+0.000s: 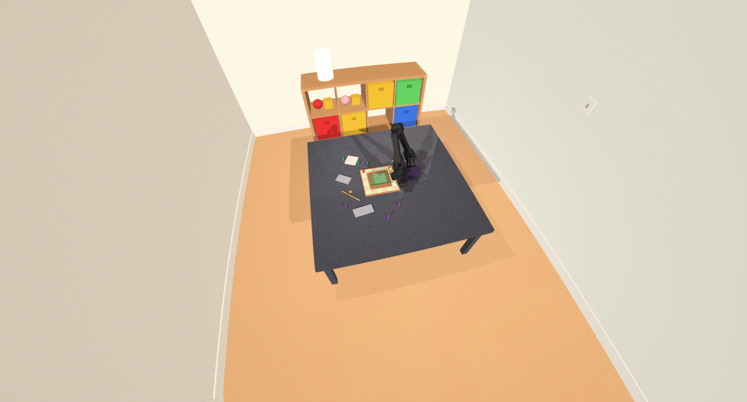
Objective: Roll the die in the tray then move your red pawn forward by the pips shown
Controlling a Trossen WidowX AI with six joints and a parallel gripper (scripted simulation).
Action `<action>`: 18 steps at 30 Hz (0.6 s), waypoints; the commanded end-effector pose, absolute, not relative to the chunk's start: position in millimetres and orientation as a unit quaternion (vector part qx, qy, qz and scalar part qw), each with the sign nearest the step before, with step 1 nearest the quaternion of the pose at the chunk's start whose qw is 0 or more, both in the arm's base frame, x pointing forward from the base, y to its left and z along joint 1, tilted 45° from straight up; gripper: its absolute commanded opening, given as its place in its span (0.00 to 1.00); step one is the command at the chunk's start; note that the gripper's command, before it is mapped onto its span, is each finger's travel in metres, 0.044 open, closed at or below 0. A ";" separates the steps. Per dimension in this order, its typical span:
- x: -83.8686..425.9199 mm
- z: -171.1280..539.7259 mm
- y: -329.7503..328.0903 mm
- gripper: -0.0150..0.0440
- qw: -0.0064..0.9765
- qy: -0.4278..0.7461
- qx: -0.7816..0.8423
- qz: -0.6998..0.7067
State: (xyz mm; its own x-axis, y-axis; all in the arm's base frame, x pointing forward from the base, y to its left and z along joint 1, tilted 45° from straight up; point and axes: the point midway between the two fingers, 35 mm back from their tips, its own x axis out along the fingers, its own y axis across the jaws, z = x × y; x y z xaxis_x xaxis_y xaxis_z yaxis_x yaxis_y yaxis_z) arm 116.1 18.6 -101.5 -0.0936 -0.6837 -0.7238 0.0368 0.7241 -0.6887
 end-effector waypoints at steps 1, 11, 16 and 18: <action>112.6 -104.1 11.1 0.72 0.627 0.682 -0.244 -0.287; 112.5 -104.3 10.9 0.45 0.627 0.682 -0.244 -0.287; 112.5 -104.3 10.9 0.40 0.627 0.682 -0.244 -0.287; 112.9 -103.8 11.7 0.31 0.627 0.682 -0.244 -0.287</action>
State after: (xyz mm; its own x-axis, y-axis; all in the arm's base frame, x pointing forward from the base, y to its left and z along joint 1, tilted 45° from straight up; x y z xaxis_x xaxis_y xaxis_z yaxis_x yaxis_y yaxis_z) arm 113.1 12.6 -104.7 -0.0981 -0.6888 -0.7183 0.0330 0.7191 -0.6941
